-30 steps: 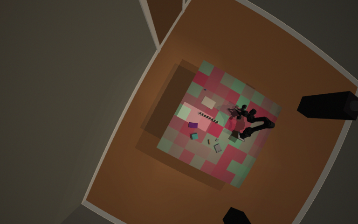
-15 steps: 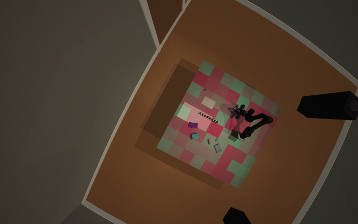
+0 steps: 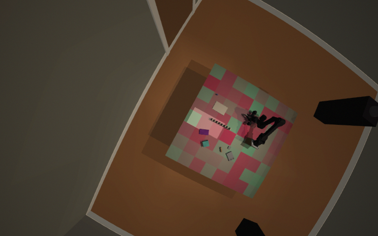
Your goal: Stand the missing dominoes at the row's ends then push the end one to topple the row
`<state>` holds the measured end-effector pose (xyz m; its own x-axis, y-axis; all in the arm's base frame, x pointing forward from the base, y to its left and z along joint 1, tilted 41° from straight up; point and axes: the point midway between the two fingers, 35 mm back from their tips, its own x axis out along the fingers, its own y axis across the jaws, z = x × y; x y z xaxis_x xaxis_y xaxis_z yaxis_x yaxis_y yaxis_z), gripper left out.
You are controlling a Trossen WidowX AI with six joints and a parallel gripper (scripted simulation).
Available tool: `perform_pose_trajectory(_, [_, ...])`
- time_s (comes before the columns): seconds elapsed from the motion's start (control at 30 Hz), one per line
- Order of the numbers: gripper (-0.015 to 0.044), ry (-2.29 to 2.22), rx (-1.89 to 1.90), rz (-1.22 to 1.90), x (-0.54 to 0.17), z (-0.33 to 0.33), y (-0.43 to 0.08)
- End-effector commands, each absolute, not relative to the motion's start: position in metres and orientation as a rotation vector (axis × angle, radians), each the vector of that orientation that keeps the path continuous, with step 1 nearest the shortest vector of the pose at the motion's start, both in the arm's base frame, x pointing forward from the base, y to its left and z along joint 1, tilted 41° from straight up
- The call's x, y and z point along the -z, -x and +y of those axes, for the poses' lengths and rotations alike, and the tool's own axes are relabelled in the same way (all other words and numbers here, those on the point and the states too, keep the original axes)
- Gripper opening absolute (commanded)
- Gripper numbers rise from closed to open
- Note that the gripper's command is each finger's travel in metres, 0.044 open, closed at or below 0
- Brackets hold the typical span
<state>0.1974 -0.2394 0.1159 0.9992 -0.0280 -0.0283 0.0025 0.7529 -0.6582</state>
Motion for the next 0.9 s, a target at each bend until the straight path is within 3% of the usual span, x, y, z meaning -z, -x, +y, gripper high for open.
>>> perform_pose_trajectory(0.0, [0.0028,0.729,0.012,0.034,-0.1063,-0.2452,-0.1974])
perform_pose_trajectory(0.47, [0.0028,0.728,0.013,0.034,-0.1008,-0.2474,-0.1971])
perform_pose_trajectory(0.87, [0.0343,0.728,0.013,0.034,-0.1008,-0.2474,-0.1971])
